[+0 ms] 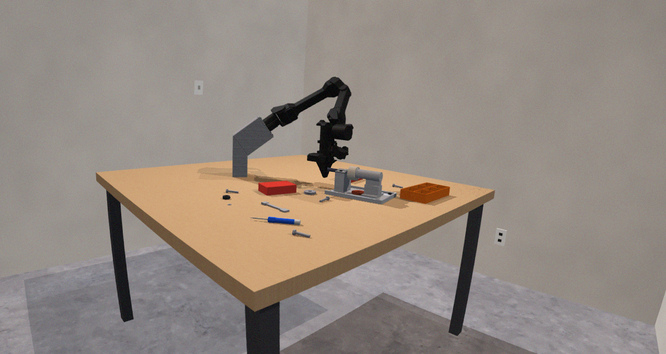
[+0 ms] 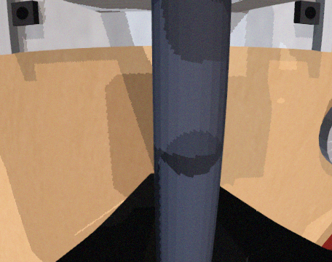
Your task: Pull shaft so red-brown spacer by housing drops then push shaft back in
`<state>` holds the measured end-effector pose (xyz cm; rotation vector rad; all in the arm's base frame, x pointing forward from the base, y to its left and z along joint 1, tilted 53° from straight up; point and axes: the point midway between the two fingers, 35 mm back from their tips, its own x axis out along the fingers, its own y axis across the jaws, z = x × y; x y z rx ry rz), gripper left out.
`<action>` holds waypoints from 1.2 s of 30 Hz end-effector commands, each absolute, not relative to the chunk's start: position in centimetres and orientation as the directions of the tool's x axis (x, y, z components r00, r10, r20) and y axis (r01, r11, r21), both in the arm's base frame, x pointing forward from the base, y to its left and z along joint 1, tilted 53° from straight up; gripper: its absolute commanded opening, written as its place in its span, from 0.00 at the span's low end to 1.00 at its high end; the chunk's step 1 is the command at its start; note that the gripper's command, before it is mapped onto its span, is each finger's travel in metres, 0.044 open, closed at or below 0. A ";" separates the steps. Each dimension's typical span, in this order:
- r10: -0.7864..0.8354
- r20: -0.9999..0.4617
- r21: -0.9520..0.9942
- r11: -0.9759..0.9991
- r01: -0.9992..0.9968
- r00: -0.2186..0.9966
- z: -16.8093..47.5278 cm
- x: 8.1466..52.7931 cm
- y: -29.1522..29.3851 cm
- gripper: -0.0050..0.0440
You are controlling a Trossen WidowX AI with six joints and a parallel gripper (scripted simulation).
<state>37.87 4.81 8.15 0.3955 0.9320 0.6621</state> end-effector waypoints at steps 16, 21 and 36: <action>0.674 -0.602 0.576 0.738 -0.351 0.428 8.8 38.7 4.8 0.10; 0.674 -0.602 0.576 0.738 -0.351 0.428 8.8 38.8 4.7 0.10; 0.674 -0.602 0.576 0.738 -0.351 0.428 9.1 39.2 4.7 0.10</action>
